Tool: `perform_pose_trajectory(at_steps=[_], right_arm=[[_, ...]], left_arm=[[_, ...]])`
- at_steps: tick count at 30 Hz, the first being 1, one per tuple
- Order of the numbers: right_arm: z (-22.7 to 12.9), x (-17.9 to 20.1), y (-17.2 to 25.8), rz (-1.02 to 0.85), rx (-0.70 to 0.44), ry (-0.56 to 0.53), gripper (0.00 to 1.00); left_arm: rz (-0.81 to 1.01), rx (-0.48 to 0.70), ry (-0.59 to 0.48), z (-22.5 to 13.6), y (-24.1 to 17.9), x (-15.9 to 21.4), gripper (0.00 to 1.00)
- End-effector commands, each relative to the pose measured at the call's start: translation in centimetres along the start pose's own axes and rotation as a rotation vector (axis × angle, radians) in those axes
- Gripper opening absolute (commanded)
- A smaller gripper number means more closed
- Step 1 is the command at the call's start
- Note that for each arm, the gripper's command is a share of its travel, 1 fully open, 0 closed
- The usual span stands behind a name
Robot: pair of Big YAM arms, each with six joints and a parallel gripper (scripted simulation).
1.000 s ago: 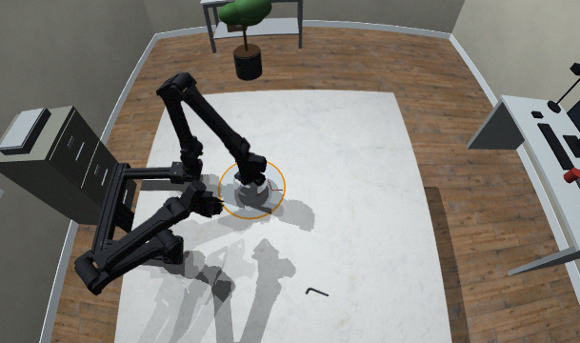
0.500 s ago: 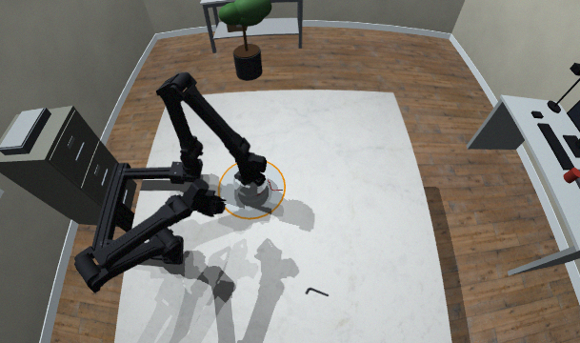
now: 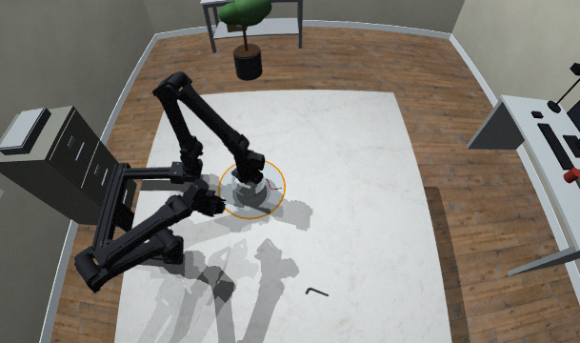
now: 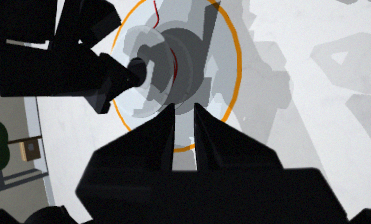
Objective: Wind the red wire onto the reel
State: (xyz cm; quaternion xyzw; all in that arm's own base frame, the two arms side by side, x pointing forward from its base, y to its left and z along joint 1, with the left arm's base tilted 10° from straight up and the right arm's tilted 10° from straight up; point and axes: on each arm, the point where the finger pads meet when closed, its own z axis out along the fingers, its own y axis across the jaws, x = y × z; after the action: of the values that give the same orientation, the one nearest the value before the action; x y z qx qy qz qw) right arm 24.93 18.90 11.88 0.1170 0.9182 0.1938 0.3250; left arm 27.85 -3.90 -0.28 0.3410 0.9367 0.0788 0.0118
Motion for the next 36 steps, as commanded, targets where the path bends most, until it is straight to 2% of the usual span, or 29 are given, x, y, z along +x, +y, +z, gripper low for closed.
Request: perform_pose_trajectory(at_steps=[1, 8, 22, 31, 36], right_arm=[[-0.6, -2.3, 2.4, 0.011, -0.038, -0.033, 0.15], [-0.6, -2.3, 2.4, 0.011, -0.038, -0.033, 0.15], [-0.6, -2.3, 2.4, 0.011, -0.038, -0.033, 0.15], [-0.6, -2.3, 2.4, 0.011, -0.038, -0.033, 0.15], [-0.6, -2.3, 2.4, 0.011, -0.038, -0.033, 0.15]], left_arm=[[-0.010, -0.016, -0.038, -3.0, 1.3, -2.5, 0.00], [-0.010, -0.016, -0.038, -5.8, 1.4, -3.5, 0.00], [-0.013, -0.023, -0.051, -5.7, 1.0, -2.9, 0.00], [-0.025, -0.056, -0.118, -6.7, 0.0, -1.2, 0.00], [-0.042, -0.100, -0.206, -7.8, -1.0, 0.3, 0.00]])
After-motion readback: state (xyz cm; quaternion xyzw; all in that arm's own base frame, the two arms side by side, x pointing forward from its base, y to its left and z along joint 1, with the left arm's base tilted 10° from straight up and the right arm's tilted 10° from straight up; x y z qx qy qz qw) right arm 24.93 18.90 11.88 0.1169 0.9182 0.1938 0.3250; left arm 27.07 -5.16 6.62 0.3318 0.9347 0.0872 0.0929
